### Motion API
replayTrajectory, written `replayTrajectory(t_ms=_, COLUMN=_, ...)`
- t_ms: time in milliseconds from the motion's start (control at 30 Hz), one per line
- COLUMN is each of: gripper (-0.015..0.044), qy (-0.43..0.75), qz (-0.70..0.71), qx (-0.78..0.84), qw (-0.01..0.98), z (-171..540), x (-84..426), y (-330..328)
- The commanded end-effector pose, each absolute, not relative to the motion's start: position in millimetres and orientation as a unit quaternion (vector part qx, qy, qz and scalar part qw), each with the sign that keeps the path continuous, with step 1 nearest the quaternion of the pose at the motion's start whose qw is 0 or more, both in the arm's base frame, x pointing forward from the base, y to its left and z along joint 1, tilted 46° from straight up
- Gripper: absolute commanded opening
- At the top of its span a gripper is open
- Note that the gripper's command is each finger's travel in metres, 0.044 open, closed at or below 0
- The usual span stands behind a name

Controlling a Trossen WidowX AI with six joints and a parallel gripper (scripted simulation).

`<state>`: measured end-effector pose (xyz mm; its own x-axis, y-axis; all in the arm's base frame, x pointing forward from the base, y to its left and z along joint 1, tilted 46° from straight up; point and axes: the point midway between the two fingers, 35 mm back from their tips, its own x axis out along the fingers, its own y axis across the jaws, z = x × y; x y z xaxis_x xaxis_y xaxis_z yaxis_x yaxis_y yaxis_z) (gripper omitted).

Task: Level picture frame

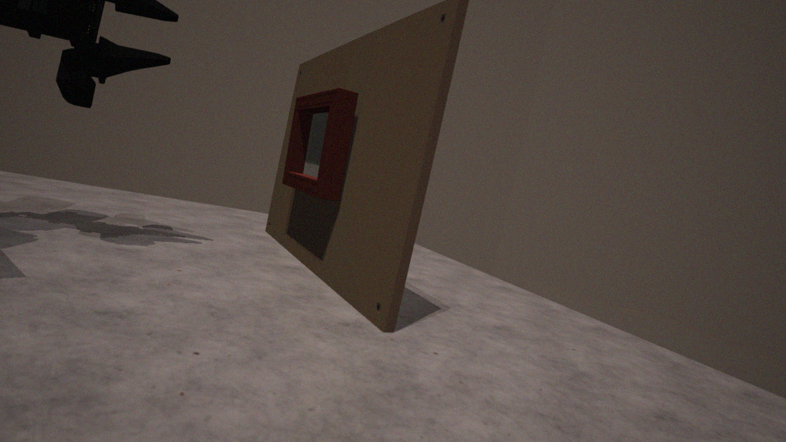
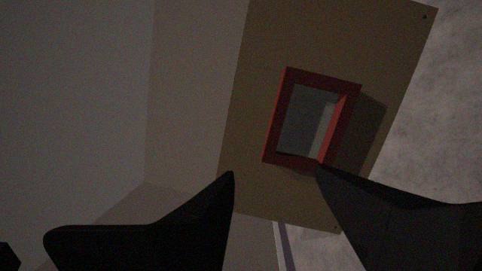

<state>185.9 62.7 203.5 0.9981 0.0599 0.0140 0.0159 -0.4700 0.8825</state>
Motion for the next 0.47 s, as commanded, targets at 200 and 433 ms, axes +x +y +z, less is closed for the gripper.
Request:
replayTrajectory(t_ms=200, gripper=0.026, qy=0.054, qz=0.013, qx=0.806, qw=0.589, z=206.3, x=179.9, y=54.5)
replayTrajectory(t_ms=433, gripper=0.026, qy=0.054, qz=0.013, qx=0.806, qw=0.589, z=206.3, x=179.9, y=54.5)
